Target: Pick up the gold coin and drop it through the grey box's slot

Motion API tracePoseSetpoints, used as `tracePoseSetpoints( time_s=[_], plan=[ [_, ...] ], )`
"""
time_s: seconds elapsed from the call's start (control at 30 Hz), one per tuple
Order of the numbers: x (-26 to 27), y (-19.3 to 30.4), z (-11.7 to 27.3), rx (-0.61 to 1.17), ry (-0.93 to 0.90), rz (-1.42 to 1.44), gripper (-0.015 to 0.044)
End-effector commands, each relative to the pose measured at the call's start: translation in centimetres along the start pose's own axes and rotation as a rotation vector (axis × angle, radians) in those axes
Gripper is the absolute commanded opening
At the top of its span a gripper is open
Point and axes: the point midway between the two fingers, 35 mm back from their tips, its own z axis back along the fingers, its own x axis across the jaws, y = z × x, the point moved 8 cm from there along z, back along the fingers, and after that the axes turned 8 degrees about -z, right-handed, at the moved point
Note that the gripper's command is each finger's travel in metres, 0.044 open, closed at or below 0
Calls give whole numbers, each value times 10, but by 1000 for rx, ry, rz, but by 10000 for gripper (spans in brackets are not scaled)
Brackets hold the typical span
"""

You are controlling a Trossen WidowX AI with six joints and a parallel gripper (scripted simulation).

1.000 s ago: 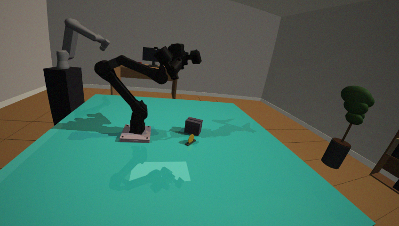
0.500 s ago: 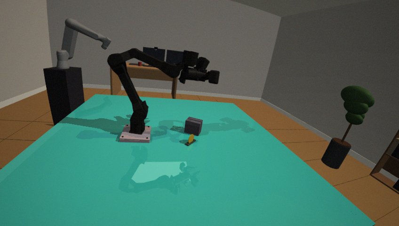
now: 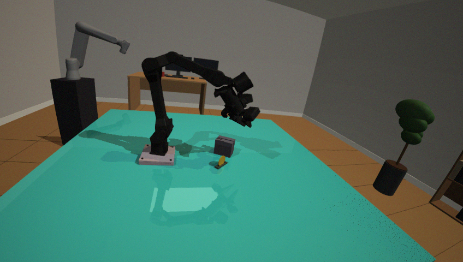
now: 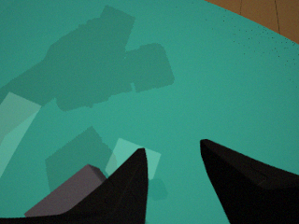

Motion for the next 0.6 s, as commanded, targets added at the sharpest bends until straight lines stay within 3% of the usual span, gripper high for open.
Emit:
tracePoseSetpoints(
  time_s=[0.0,0.1,0.57],
  plan=[
    [-20,45,-2,543,-144,160,161],
    [-24,54,3,675,-223,206,161],
    [-22,56,3,680,-226,207,161]
  ],
)
